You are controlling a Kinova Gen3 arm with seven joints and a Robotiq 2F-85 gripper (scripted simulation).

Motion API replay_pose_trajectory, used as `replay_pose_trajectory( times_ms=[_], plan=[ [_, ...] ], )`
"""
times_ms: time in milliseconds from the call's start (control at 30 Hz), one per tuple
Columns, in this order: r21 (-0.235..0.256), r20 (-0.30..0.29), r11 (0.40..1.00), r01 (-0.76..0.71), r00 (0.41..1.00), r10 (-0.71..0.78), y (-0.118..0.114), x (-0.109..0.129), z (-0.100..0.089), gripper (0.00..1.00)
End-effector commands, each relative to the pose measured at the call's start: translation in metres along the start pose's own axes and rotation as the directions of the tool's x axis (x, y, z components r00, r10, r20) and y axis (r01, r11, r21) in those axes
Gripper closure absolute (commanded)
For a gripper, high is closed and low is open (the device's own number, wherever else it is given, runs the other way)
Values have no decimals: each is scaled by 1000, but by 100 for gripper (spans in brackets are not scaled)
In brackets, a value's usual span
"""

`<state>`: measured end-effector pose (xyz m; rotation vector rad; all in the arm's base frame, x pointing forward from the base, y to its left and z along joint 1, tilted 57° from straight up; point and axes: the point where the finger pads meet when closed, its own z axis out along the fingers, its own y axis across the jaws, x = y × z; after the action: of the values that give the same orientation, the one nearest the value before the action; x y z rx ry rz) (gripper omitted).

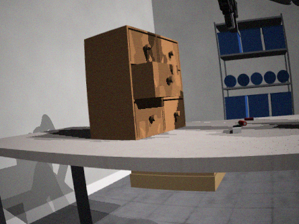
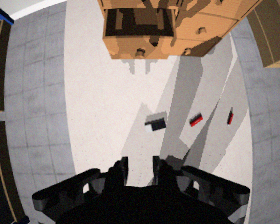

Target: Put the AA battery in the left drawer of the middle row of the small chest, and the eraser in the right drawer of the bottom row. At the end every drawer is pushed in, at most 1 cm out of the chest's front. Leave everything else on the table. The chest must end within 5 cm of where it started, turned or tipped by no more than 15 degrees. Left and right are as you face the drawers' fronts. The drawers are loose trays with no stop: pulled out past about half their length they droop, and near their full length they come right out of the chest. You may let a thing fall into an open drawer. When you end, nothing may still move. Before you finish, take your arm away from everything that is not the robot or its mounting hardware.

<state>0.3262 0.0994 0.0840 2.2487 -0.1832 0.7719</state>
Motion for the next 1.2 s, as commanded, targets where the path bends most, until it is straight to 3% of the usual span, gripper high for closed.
replay_pose_trajectory(
  times_ms=[0, 633, 1000, 1167],
  plan=[
    [0, 0, 1000, 10, 1000, -10, 1, 1, 2, 67],
    [-4, -14, 965, 263, 965, -263, 18, 21, 32, 67],
    [-13, -21, 871, 491, 871, -491, 37, 36, 59, 67],
    [-21, -22, 779, 626, 779, -627, 51, 44, 76, 67]
  ],
)
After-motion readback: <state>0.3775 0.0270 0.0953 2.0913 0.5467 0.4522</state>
